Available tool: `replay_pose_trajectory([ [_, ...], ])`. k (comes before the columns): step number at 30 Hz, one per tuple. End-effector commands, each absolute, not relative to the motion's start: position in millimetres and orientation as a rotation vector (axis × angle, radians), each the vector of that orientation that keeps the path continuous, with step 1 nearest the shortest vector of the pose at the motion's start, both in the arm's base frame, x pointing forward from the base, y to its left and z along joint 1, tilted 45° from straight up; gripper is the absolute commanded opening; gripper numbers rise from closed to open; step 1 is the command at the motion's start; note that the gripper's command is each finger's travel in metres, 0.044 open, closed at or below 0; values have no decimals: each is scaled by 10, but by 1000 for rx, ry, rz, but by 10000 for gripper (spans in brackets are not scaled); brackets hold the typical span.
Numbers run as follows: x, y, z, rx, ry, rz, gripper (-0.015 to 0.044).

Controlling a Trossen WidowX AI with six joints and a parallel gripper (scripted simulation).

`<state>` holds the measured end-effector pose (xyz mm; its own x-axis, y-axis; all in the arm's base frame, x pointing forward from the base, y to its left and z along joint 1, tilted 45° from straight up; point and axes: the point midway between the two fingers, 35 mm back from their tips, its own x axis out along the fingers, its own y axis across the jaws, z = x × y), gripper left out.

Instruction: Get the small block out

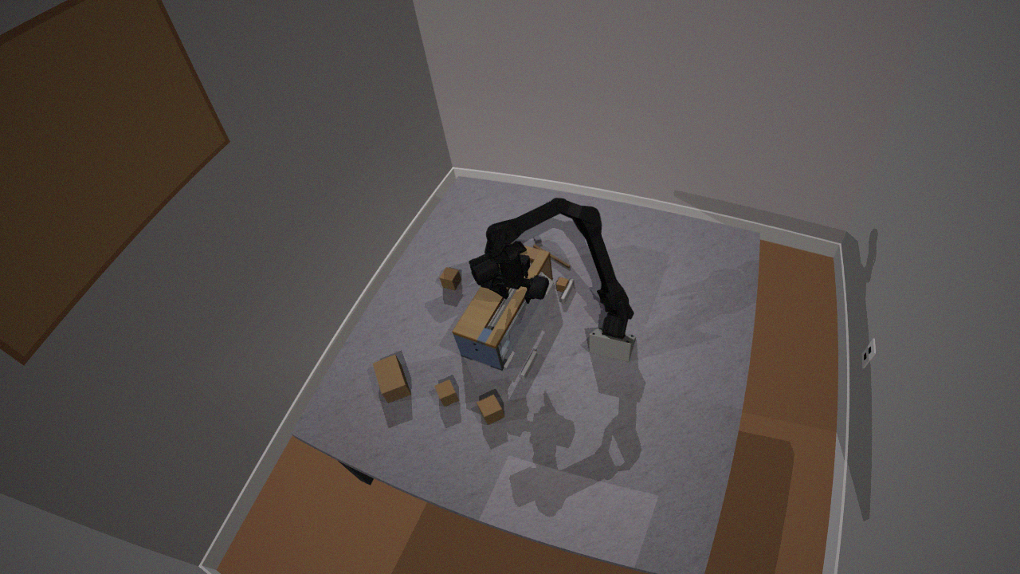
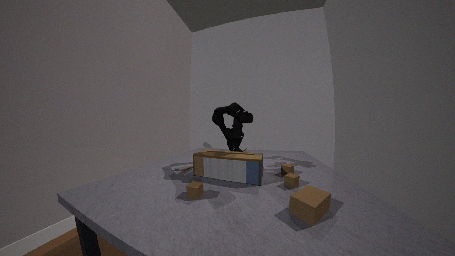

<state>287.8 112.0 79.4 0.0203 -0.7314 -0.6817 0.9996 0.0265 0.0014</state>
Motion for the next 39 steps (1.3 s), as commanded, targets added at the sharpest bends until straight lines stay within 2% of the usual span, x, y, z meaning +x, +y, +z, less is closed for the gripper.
replay_pose_trajectory([
  [1, 2884, 1066, 926, 476, 724, -1376, 285],
  [11, 2851, 859, 1240, -149, 1147, -910, 285],
  [19, 2787, 662, 1494, -732, 1370, -437, 285],
  [39, 2601, 301, 1870, -1703, 1455, 388, 285],
])
